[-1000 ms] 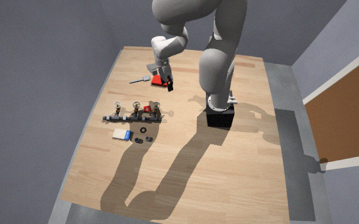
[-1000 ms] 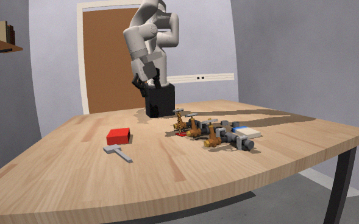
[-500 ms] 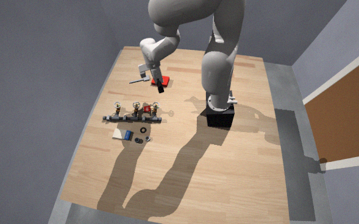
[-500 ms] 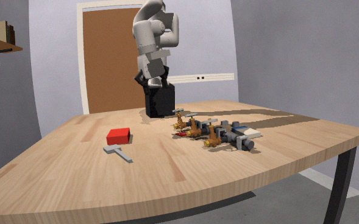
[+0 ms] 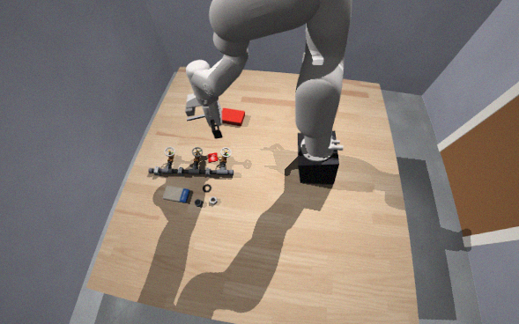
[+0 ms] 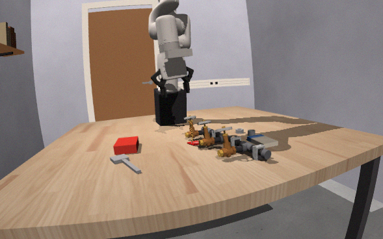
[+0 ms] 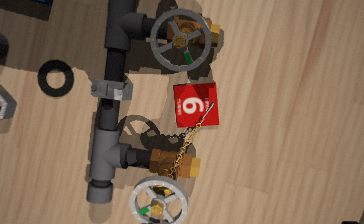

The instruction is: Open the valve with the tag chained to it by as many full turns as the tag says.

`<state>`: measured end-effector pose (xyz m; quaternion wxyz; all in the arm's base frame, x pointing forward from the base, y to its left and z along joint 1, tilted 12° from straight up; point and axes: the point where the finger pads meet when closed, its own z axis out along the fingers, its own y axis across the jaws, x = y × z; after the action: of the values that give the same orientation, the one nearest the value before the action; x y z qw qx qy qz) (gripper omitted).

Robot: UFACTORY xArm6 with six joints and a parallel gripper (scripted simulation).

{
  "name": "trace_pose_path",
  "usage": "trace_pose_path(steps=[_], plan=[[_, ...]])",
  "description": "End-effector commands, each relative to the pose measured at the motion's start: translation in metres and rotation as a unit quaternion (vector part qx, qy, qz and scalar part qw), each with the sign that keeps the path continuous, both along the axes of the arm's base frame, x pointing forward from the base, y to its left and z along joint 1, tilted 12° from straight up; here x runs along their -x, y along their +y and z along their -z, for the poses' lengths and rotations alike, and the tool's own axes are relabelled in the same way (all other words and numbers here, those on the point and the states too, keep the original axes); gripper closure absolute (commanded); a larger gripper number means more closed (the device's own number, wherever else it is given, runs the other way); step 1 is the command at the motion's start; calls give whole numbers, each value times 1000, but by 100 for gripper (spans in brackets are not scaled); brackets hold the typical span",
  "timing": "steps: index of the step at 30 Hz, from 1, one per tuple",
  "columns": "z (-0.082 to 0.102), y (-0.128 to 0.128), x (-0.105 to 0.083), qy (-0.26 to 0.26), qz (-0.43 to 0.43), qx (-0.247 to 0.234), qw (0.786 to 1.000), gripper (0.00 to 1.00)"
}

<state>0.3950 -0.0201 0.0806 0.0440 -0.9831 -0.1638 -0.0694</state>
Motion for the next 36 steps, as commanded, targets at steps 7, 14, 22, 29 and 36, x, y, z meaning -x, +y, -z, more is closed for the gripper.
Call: trace_pose_path(steps=[7,14,22,29,36], plan=[[-16,29,-31,-18,86,20,996,0],[-24,44,-42,-30,121,20,992,0],[-27,49,-47,-35,134,19,990,0],[-27,49,-47,-35,134,19,990,0],[-27,49,-47,-35,134,19,990,0]])
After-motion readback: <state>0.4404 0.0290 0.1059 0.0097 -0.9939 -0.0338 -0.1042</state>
